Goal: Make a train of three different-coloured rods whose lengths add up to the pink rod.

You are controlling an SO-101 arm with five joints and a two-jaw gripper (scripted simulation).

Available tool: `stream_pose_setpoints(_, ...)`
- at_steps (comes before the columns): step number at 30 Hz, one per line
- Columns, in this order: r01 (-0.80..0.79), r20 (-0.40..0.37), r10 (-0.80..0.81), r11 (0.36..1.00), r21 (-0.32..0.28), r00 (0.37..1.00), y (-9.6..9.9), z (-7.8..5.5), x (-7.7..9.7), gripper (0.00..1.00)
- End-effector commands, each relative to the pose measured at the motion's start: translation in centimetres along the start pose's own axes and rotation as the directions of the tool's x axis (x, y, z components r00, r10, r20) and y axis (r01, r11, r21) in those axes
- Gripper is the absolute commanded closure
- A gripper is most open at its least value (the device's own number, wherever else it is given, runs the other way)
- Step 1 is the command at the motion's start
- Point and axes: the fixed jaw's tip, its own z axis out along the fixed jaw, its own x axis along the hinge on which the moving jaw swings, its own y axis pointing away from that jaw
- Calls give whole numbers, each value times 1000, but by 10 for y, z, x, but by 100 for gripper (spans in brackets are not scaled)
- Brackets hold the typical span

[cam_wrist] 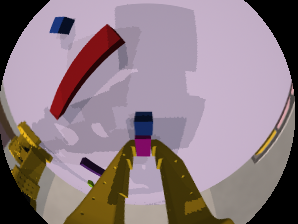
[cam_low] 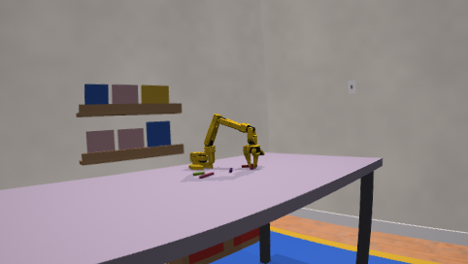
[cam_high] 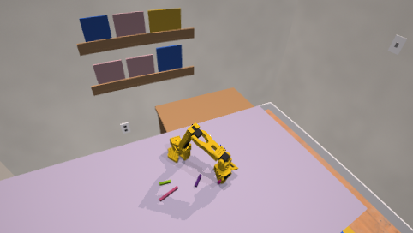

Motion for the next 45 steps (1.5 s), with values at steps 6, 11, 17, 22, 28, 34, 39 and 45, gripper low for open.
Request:
stream_pose_setpoints(6,-3,34,-1,992,127,999,-17,-22,-6,92)
stream_pose_setpoints(11,-3,34,-1,992,127,999,-17,-22,-6,89)
stream_pose_setpoints(17,-3,34,-1,992,127,999,-17,-22,-6,86)
stream_pose_setpoints(22,-3,34,-1,992,127,999,-17,-22,-6,84)
stream_pose_setpoints(28,-3,34,-1,992,127,999,-17,-22,-6,83)
stream_pose_setpoints(34,-3,34,-1,992,127,999,-17,-23,-6,83)
stream_pose_setpoints(39,-3,34,-1,992,127,999,-17,-28,-6,83)
stream_pose_setpoints(45,-3,34,-1,992,127,999,-16,-44,-6,83)
